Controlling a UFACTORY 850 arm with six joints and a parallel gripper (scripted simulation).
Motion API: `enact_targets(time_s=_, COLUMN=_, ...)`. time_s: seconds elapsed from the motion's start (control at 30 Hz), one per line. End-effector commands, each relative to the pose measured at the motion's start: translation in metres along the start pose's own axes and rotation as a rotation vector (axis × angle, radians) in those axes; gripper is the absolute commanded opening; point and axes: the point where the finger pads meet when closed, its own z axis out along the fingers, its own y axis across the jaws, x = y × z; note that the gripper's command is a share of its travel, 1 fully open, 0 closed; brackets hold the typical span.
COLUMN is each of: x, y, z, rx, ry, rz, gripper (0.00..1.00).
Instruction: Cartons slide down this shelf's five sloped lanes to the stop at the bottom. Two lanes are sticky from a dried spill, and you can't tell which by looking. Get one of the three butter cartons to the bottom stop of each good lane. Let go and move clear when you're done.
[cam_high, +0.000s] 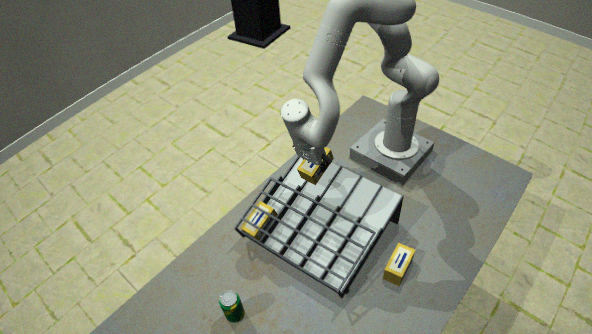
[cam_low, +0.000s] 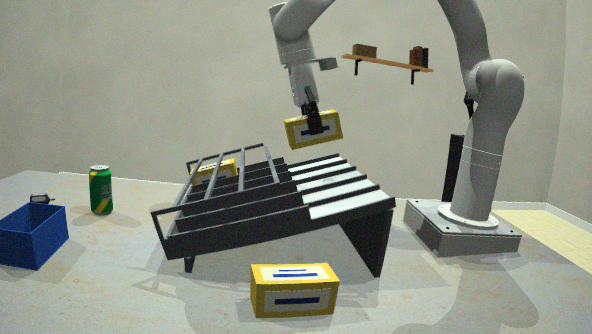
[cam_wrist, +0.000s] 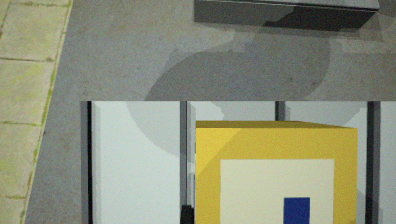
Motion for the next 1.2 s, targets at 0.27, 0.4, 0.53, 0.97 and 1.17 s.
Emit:
enact_targets(time_s=0.27, x=-0.001, y=0.000, z=0.029, rx=0.000, ry=0.000, rz=0.000, gripper=0.00)
enact_targets(time_s=0.4, x=-0.001, y=0.000, z=0.029, rx=0.000, ry=0.000, rz=0.000, gripper=0.00)
enact_targets(time_s=0.53, x=-0.001, y=0.000, z=0.029, rx=0.000, ry=0.000, rz=0.000, gripper=0.00)
enact_targets(time_s=0.97, x=0.000, y=0.000, z=0.049, rx=0.000, ry=0.000, rz=0.000, gripper=0.00)
enact_targets(time_s=1.17, x=0.000, y=0.000, z=0.049, rx=0.000, ry=0.000, rz=0.000, gripper=0.00)
